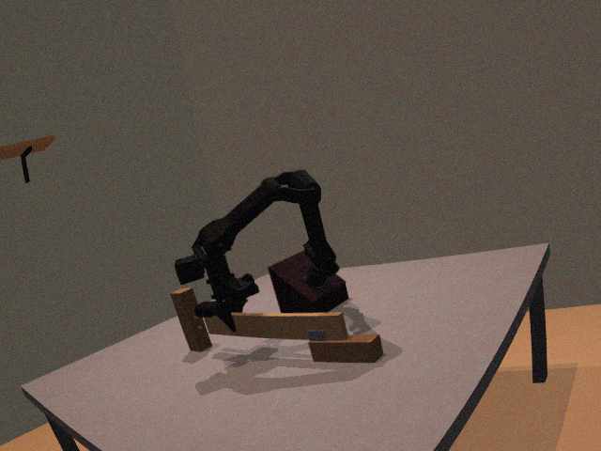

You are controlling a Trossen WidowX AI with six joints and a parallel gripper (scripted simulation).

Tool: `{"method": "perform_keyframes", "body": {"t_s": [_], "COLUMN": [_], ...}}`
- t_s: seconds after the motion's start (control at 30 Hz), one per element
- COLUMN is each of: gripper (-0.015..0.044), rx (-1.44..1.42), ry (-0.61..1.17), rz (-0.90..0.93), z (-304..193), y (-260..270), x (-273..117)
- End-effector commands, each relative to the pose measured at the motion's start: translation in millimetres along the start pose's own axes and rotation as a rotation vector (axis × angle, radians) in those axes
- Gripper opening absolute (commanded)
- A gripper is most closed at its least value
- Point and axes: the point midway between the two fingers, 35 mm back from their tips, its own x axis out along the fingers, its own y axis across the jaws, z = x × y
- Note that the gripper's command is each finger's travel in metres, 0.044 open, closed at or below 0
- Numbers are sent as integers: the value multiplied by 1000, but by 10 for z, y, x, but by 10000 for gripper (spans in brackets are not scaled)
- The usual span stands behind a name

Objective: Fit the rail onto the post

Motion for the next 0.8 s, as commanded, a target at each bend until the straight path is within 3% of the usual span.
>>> {"method": "perform_keyframes", "body": {"t_s": [0.0,0.77], "gripper": [0,0], "rx": [-4,-4], "ry": [5,5], "rz": [-8,-8], "z": [-23,-89], "y": [-26,-28], "x": [-23,-14]}}
